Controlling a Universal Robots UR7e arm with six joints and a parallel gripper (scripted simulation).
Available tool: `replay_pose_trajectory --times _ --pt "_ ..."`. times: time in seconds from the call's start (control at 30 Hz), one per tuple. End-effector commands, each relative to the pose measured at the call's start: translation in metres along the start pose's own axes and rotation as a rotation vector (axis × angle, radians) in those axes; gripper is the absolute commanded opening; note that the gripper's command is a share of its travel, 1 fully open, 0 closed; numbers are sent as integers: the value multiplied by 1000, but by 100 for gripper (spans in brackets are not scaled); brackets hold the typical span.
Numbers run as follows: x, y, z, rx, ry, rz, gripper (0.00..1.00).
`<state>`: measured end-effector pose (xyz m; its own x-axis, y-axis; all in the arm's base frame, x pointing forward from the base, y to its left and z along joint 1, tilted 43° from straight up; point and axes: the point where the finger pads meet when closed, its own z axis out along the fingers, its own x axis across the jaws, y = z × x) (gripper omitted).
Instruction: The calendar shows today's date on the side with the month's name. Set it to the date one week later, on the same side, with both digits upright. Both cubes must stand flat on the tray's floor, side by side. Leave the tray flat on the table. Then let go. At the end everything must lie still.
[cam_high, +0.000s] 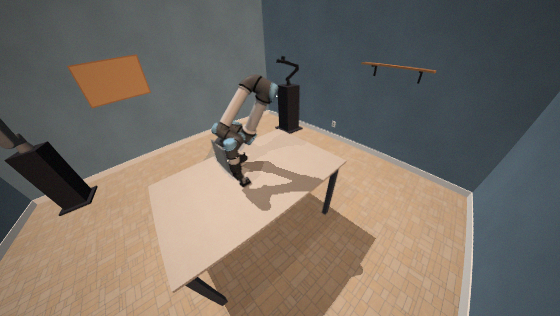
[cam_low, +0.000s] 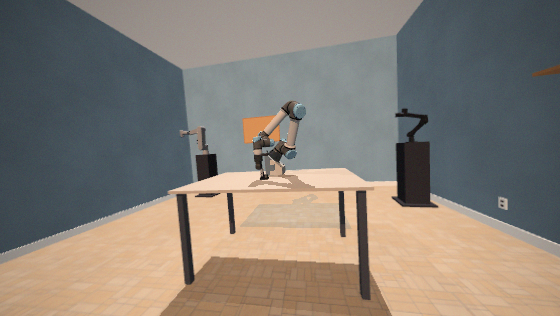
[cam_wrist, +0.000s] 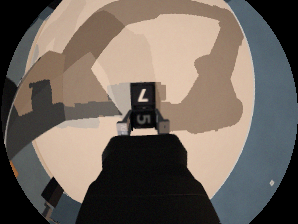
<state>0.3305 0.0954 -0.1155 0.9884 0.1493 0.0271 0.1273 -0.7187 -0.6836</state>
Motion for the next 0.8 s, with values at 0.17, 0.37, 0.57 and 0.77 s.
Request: replay_pose_trajectory --times 0.17,0.37,0.57,0.77 --pt "0 0 0 -1 1 0 57" --pt "0 0 0 -1 1 0 57" --pt "0 0 1 -1 1 0 57" --pt "0 0 3 -1 1 0 57"
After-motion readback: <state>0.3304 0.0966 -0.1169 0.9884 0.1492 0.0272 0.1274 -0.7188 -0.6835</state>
